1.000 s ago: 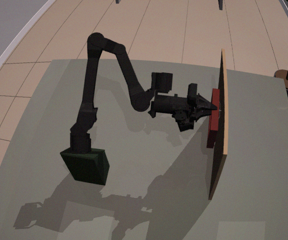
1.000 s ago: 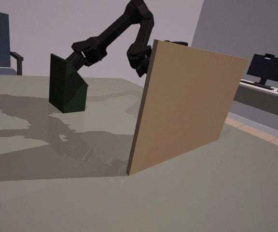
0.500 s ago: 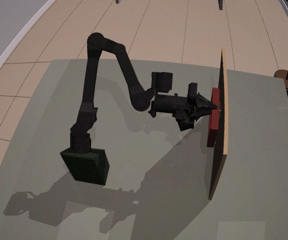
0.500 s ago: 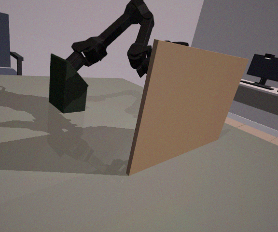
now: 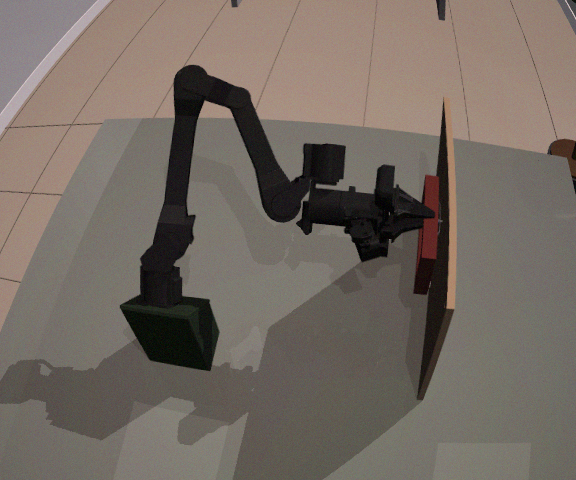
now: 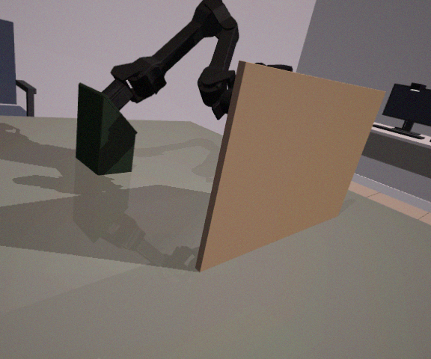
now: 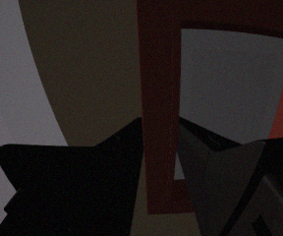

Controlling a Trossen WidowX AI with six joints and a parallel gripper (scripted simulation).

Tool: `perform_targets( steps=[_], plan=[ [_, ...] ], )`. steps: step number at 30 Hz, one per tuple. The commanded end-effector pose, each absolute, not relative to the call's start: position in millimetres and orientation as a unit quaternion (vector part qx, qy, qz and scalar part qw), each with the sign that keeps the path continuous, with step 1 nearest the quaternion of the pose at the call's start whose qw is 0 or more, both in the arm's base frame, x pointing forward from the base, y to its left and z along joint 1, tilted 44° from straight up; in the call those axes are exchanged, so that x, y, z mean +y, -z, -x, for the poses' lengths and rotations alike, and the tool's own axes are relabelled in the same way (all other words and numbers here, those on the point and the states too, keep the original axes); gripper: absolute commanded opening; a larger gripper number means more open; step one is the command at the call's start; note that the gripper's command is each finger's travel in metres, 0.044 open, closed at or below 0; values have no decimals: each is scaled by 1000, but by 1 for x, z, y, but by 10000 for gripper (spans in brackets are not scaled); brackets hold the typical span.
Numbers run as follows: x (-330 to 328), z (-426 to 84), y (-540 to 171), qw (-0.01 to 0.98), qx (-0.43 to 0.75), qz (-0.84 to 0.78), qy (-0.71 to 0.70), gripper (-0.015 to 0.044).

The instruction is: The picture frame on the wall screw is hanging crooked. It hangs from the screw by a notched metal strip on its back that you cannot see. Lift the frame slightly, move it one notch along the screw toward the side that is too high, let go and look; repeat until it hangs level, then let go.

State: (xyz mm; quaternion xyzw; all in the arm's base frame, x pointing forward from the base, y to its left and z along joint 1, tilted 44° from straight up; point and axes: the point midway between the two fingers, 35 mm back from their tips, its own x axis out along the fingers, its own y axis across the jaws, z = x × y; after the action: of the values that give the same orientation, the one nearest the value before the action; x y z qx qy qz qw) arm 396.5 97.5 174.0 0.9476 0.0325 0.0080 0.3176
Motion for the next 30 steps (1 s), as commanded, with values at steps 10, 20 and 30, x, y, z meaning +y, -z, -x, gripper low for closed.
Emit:
perform_targets(
  steps=[10, 20, 30],
  plan=[
    [98, -397, -175, 319, 29, -947, -10, 0],
    [100, -397, -173, 319, 29, -947, -10, 0],
    [101, -397, -171, 317, 31, -948, -9, 0]
  ],
)
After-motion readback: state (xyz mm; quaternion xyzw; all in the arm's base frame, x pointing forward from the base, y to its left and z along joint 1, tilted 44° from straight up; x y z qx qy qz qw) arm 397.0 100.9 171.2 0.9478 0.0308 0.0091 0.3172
